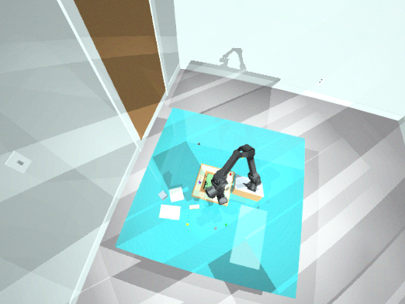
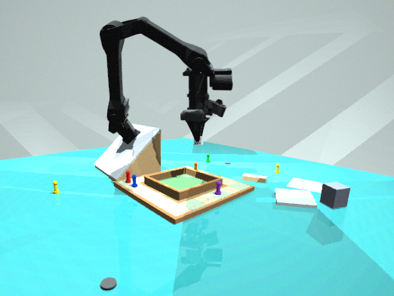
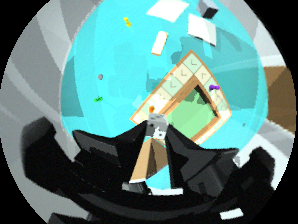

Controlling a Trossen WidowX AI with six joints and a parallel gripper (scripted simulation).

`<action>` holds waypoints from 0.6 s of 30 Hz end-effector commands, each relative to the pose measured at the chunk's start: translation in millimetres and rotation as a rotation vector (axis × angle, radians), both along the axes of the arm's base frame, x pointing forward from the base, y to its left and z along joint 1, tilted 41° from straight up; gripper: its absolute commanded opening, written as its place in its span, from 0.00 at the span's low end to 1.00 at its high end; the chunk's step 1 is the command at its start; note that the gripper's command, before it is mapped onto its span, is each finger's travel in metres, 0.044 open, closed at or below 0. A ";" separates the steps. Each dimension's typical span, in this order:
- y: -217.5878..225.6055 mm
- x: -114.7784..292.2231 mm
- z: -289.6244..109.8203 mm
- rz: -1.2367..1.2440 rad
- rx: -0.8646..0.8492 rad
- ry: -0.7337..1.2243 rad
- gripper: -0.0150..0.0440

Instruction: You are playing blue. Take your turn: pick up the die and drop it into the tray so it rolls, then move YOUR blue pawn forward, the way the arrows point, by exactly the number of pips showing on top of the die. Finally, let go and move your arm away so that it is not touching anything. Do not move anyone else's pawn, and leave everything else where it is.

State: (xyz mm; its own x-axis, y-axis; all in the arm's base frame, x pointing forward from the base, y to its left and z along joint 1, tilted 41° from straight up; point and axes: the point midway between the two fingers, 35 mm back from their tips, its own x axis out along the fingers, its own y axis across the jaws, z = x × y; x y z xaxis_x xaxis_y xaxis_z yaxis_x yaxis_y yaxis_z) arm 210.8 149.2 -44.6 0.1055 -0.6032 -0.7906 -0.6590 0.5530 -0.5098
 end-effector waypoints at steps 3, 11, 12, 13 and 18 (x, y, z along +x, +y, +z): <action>-13.2 14.6 8.8 0.138 -0.019 0.096 0.25; -29.7 30.0 17.4 0.301 -0.049 0.219 0.25; -31.9 31.9 18.5 0.321 -0.053 0.234 0.25; -34.1 33.7 19.6 0.341 -0.057 0.250 0.25; -45.4 42.3 25.3 0.441 -0.078 0.329 0.25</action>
State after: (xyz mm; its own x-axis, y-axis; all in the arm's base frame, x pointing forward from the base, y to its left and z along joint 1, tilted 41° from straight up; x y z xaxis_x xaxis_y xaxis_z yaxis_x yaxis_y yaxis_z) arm 246.4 113.1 -25.4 0.1107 -0.6127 -0.7825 -0.9223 0.2301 -0.3106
